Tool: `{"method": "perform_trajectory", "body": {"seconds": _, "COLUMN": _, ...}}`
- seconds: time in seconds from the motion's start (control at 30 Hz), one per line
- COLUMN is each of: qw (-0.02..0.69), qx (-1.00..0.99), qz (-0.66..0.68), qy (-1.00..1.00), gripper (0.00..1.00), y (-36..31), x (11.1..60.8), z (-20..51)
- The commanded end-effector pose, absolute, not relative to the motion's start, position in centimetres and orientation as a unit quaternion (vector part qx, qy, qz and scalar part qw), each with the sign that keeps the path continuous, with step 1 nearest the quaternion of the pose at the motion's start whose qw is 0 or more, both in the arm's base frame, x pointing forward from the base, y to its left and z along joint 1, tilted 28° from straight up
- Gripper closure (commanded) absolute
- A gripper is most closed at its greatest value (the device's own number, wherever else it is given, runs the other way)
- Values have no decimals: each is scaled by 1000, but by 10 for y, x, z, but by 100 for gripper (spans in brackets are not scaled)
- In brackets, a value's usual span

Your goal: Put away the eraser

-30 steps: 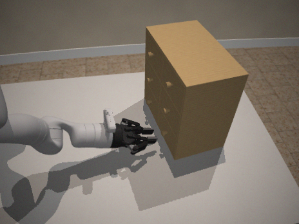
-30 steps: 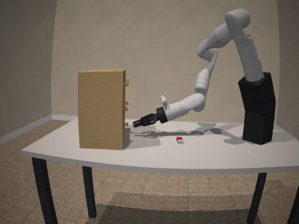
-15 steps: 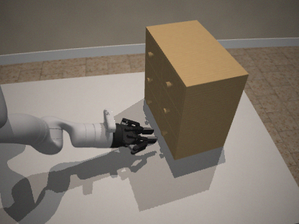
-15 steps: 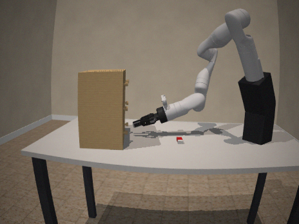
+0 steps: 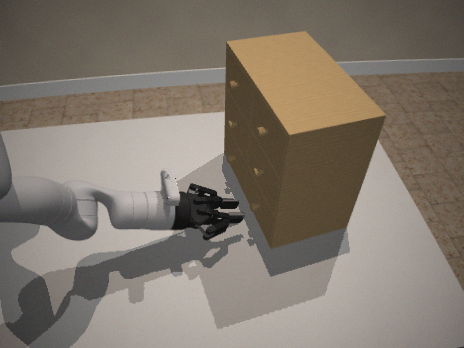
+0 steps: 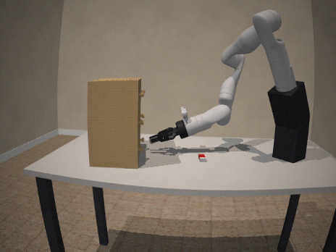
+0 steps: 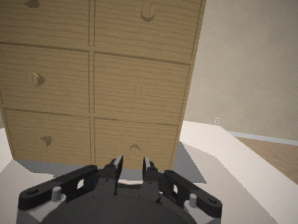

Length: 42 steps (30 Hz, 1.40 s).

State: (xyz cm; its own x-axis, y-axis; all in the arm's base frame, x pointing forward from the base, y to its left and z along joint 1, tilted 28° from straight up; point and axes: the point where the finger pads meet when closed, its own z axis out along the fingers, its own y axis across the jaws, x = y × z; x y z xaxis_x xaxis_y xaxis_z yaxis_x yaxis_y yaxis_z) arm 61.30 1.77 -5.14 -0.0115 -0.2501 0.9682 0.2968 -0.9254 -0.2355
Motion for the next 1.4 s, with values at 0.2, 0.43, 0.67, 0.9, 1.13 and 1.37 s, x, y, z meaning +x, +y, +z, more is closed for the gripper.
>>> {"method": "perform_trajectory", "body": {"seconds": 0.2, "qw": 192, "qx": -676, "qz": -712, "qy": -17, "gripper": 67, "y": 17, "x": 616, "z": -50}}
{"method": "perform_trajectory", "body": {"seconds": 0.43, "qw": 192, "qx": -676, "qz": -712, "qy": -17, "gripper": 67, "y": 19, "x": 624, "z": -46}}
{"method": "perform_trajectory", "body": {"seconds": 0.67, "qw": 192, "qx": -676, "qz": -712, "qy": -17, "gripper": 67, "y": 21, "x": 633, "z": -41}}
{"method": "perform_trajectory", "body": {"seconds": 0.9, "qw": 192, "qx": -676, "qz": -712, "qy": -17, "gripper": 67, "y": 23, "x": 641, "z": -38}}
{"method": "perform_trajectory", "body": {"seconds": 1.13, "qw": 192, "qx": -676, "qz": -712, "qy": -17, "gripper": 67, "y": 23, "x": 644, "z": -36}}
{"method": "perform_trajectory", "body": {"seconds": 1.37, "qw": 192, "qx": -676, "qz": -712, "qy": -17, "gripper": 67, "y": 23, "x": 644, "z": -36}}
